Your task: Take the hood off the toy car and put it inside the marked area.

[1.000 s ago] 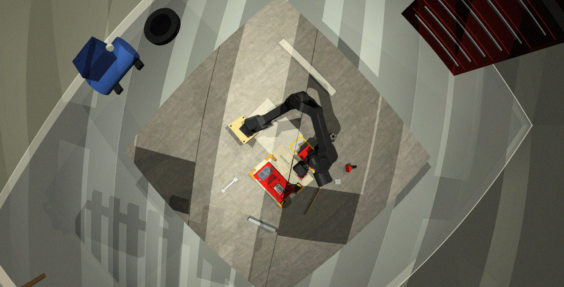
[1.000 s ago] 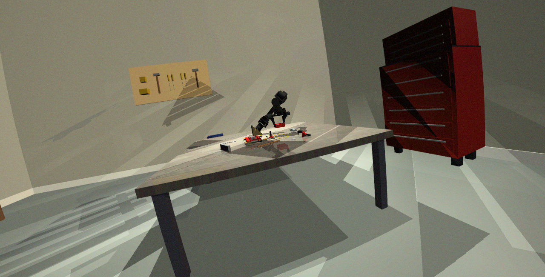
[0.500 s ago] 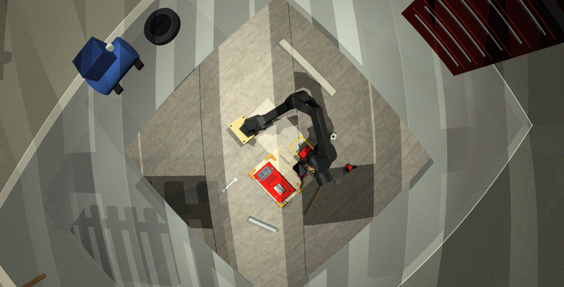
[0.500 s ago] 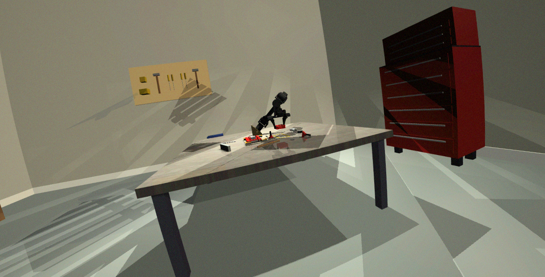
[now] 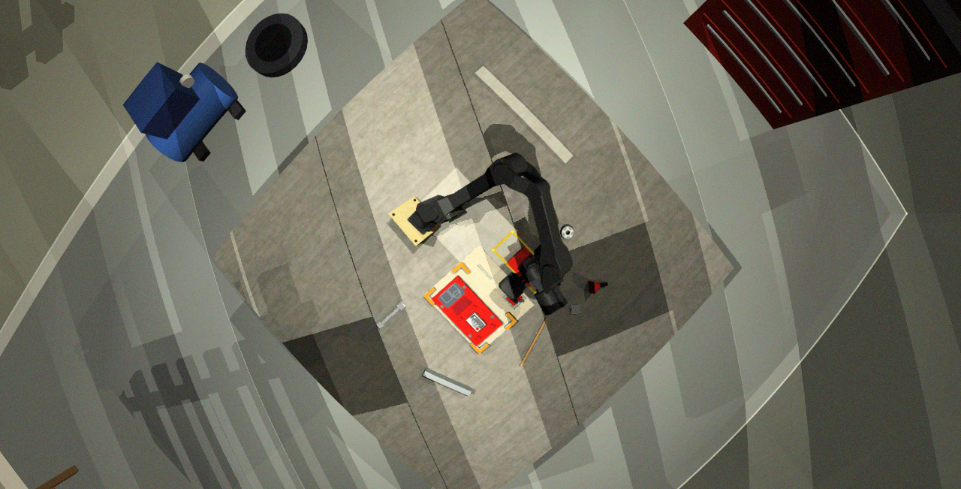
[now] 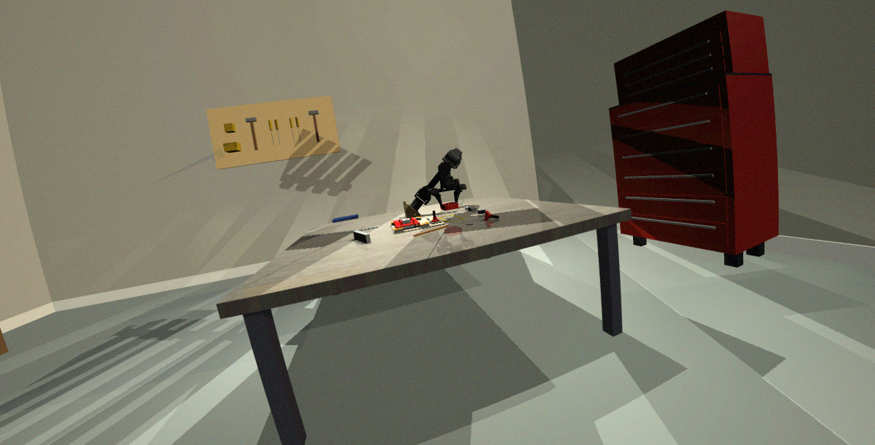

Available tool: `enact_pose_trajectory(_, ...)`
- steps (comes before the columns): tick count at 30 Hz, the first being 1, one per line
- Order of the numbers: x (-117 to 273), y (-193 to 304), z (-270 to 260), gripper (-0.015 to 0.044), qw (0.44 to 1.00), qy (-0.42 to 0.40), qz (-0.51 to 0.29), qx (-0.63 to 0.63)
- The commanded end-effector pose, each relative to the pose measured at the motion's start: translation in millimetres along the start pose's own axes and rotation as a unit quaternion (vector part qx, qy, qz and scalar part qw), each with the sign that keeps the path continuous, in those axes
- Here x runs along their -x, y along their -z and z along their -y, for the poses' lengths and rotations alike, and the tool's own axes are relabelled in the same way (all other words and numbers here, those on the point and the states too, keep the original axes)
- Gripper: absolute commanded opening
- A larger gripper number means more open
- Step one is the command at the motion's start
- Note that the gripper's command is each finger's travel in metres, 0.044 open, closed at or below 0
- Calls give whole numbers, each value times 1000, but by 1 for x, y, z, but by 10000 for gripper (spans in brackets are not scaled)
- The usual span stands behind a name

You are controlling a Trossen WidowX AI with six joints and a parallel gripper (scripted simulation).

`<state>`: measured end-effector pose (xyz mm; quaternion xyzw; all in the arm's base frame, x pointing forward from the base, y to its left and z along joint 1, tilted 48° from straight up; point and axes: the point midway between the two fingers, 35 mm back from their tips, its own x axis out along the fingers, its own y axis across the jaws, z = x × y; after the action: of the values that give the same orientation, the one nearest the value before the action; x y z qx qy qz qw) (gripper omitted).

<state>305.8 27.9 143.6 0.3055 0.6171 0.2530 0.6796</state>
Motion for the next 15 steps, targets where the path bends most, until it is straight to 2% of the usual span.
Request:
enact_pose_trajectory(1, -5, 2, 0, 0, 1000, -2, -2, -3)
enact_pose_trajectory(15, -16, 3, -1, 0, 1000, -3, -2, -3)
